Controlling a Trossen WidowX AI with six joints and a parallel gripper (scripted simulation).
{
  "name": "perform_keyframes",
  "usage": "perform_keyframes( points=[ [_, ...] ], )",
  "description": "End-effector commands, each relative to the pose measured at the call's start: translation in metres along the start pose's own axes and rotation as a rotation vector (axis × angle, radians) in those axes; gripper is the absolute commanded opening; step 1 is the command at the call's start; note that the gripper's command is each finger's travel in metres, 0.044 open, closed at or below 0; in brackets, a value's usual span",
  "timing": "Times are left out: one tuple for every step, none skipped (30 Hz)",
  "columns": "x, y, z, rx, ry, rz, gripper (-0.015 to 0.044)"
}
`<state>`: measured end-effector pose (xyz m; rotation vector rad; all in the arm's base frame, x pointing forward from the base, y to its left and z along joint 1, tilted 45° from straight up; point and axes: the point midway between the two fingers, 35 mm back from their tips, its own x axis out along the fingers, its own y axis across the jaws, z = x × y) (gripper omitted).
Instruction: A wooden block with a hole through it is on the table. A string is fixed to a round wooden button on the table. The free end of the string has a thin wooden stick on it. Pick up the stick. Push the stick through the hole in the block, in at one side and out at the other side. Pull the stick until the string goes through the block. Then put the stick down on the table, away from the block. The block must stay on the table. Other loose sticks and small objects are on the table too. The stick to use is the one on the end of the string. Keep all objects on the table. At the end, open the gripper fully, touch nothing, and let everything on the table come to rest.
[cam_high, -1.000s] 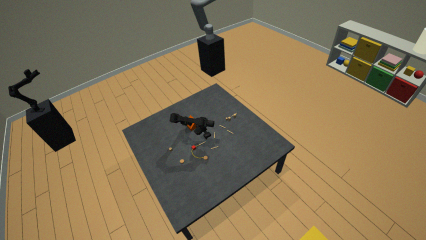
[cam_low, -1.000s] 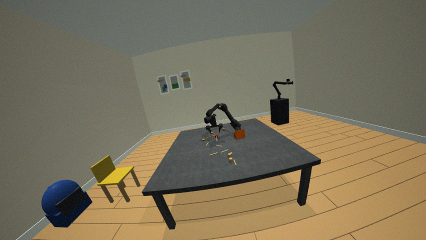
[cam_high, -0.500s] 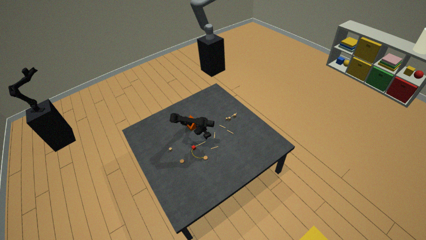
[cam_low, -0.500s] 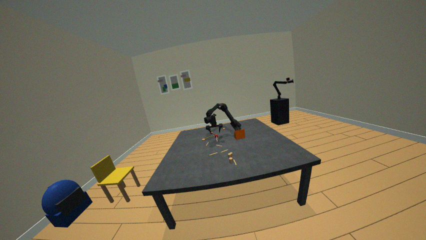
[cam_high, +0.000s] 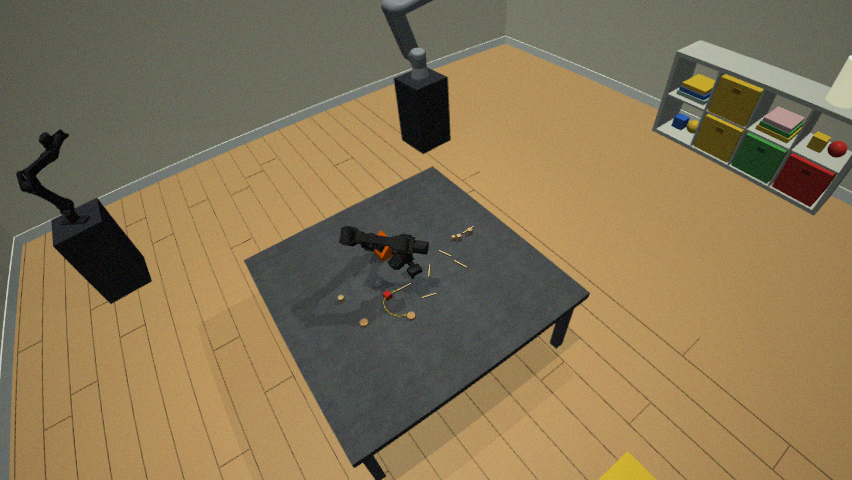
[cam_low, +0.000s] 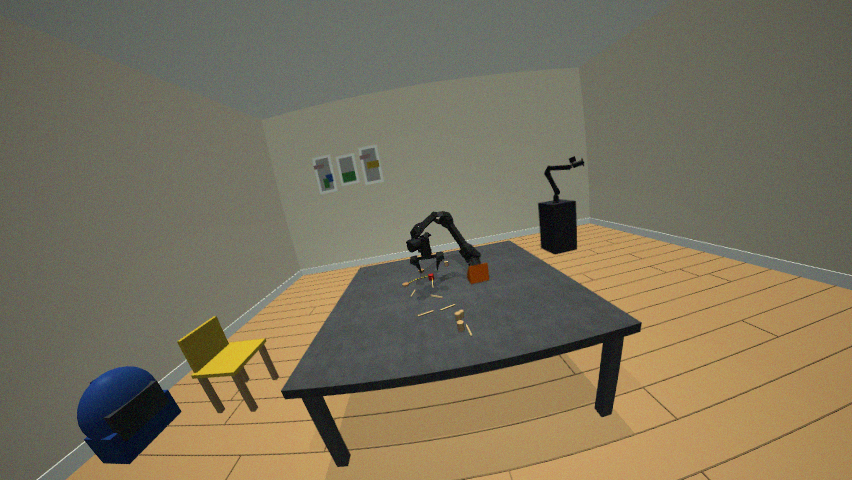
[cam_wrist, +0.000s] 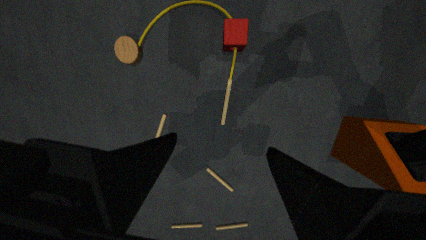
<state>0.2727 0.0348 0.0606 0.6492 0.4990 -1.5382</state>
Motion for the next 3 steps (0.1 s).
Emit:
perform_keyframes(
  points=[
    [0.0, 0.0, -0.0001, 0.0, 0.0, 0.0, 0.044],
    [0.0, 0.0, -0.0001, 0.0, 0.0, 0.0, 0.044],
    [0.0, 0.0, -0.0001, 0.0, 0.0, 0.0, 0.044]
  ],
)
